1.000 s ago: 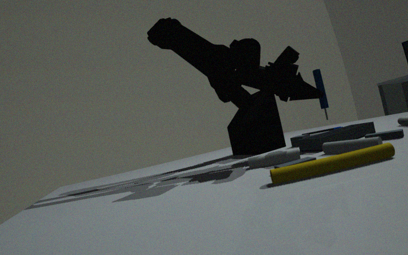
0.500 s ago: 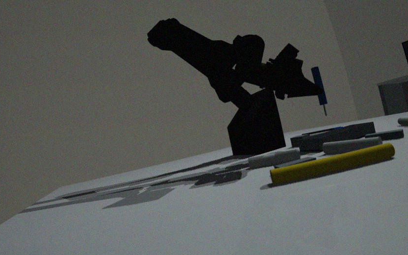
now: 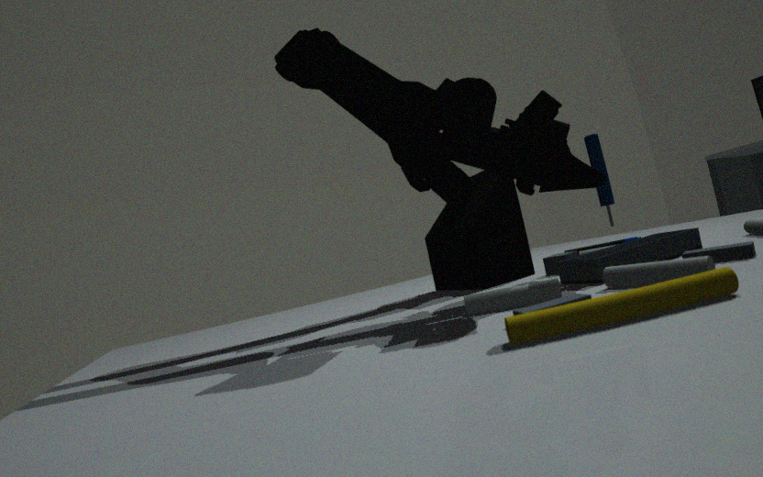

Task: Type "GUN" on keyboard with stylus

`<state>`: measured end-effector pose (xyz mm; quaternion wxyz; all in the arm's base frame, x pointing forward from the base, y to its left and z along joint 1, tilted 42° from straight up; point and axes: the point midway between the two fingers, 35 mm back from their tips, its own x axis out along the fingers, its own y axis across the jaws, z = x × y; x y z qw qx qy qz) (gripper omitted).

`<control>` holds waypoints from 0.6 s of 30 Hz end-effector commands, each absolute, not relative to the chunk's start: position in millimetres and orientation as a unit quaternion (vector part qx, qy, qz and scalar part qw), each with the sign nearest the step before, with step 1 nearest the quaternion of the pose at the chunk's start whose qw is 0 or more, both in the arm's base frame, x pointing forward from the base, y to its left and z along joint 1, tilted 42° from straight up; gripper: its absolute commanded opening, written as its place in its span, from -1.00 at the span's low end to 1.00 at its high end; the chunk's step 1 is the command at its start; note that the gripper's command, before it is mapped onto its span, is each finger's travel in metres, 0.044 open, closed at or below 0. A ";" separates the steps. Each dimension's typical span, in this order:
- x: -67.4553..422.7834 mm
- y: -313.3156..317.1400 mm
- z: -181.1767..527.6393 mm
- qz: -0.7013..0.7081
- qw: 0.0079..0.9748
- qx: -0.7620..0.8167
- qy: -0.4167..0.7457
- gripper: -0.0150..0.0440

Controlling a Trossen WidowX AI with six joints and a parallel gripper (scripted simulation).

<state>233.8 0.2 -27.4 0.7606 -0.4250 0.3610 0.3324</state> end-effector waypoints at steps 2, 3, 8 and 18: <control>233.5 -4.8 -34.1 0.335 0.760 -0.425 0.359 -0.49; 233.4 -6.5 -36.0 0.335 0.760 -0.425 0.359 -0.49; 232.9 -12.8 -43.3 0.335 0.760 -0.425 0.359 -0.49; 234.4 -14.8 -45.4 0.335 0.760 -0.425 0.360 -0.22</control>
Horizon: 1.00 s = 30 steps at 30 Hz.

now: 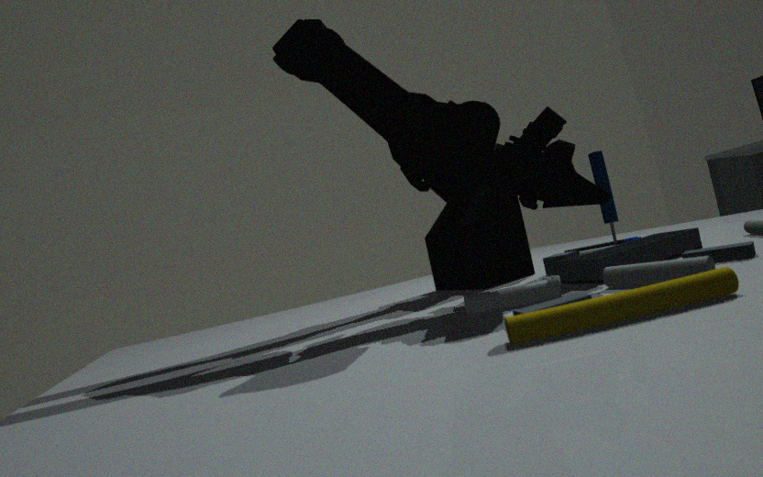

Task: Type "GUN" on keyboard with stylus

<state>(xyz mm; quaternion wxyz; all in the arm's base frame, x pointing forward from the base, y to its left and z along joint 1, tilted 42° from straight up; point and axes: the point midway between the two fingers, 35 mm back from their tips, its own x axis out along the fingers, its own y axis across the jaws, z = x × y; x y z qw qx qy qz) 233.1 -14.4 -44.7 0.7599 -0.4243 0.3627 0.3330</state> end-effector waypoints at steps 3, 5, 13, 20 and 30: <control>234.8 -15.7 -46.4 0.335 0.760 -0.426 0.360 -0.22; 235.0 -16.9 -47.7 0.335 0.760 -0.426 0.360 -0.22; 235.2 -20.8 -52.1 0.335 0.760 -0.426 0.360 -0.22; 235.2 -23.1 -54.7 0.335 0.760 -0.426 0.360 -0.22; 235.2 -25.9 -57.9 0.335 0.760 -0.426 0.360 -0.22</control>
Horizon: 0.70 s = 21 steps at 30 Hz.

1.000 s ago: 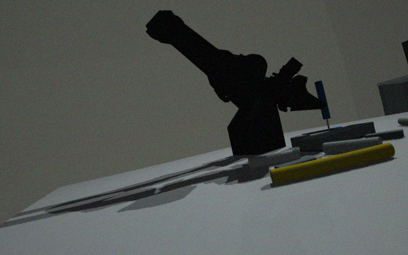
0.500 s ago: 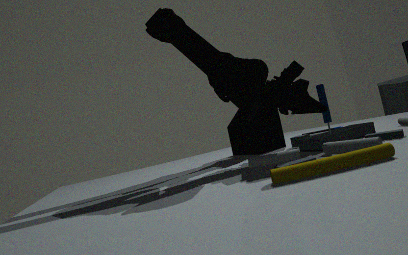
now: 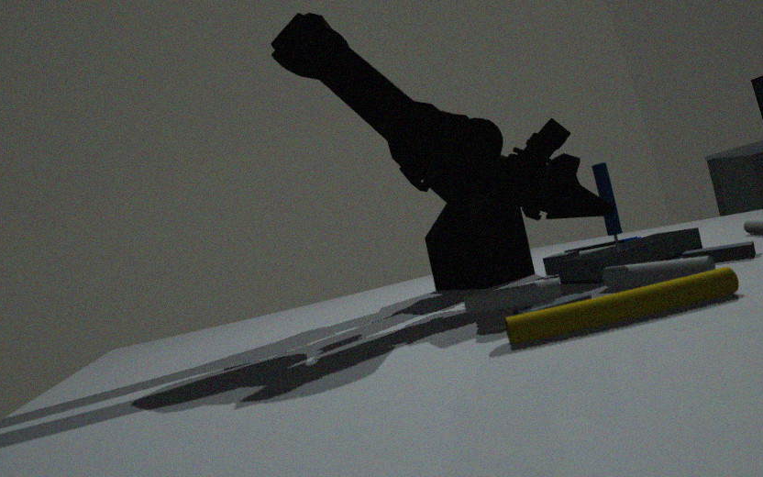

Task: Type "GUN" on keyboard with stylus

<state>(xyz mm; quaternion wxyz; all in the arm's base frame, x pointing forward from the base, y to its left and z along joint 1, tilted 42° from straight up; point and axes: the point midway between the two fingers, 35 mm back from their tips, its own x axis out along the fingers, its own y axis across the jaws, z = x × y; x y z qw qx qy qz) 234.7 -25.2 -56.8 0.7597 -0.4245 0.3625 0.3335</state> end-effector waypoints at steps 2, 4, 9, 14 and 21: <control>235.2 -26.5 -58.5 0.335 0.760 -0.426 0.360 -0.22; 235.2 -26.4 -58.5 0.335 0.760 -0.426 0.360 -0.22; 235.2 -26.2 -58.2 0.335 0.760 -0.426 0.360 -0.22; 235.5 -24.6 -56.3 0.335 0.759 -0.426 0.360 -0.22; 236.1 -13.5 -43.5 0.335 0.759 -0.426 0.360 -0.22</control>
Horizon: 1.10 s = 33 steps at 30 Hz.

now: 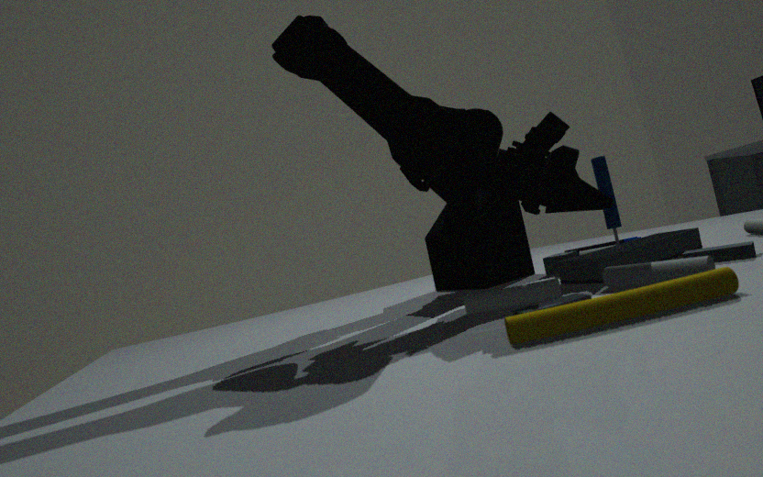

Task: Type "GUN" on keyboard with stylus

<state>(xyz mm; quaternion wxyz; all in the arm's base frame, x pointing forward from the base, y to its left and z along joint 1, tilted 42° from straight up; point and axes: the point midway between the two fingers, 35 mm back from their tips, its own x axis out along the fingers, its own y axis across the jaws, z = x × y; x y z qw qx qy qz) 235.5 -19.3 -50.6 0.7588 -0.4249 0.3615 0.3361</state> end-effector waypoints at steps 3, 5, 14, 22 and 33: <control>235.7 -8.0 -37.4 0.335 0.760 -0.426 0.360 -0.22; 235.3 -4.3 -33.4 0.335 0.760 -0.426 0.360 -0.22; 235.3 -3.4 -32.5 0.336 0.760 -0.426 0.359 -0.23; 246.3 -7.9 -25.9 0.335 0.760 -0.426 0.359 -0.49; 269.5 -18.7 -9.5 0.334 0.760 -0.426 0.359 -0.49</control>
